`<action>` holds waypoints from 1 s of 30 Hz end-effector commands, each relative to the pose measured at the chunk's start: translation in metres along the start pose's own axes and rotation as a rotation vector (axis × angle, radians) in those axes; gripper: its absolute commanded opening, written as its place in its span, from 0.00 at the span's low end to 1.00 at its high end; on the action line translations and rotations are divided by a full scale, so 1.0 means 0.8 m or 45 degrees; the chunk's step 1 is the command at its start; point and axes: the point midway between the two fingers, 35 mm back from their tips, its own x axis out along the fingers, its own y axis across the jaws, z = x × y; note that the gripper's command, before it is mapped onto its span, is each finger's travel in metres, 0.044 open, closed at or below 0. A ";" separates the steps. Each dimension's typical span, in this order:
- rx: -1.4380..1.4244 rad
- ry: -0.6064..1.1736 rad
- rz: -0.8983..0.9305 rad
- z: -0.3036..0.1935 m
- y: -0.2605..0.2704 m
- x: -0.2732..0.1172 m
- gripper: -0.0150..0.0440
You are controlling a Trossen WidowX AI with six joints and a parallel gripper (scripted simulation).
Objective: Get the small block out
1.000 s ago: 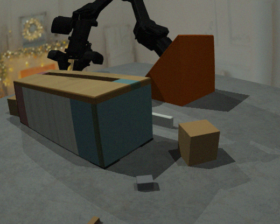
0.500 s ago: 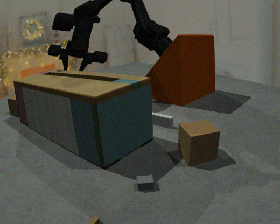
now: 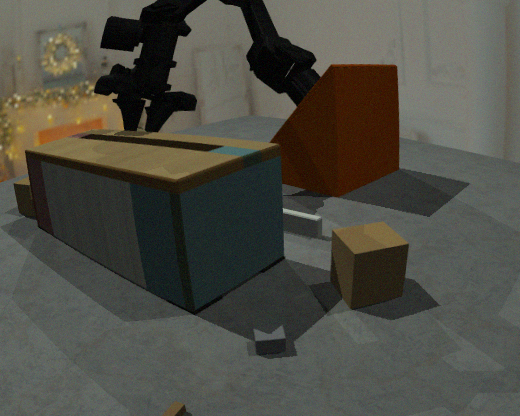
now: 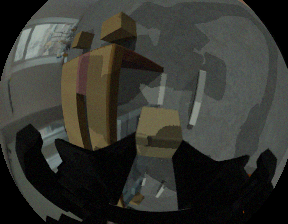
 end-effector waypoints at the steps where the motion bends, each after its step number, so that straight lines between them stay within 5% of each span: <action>1: -0.222 -0.008 -0.013 -0.003 0.000 -0.003 0.25; 30: -1.770 -0.033 -0.114 -0.023 0.000 -0.029 0.25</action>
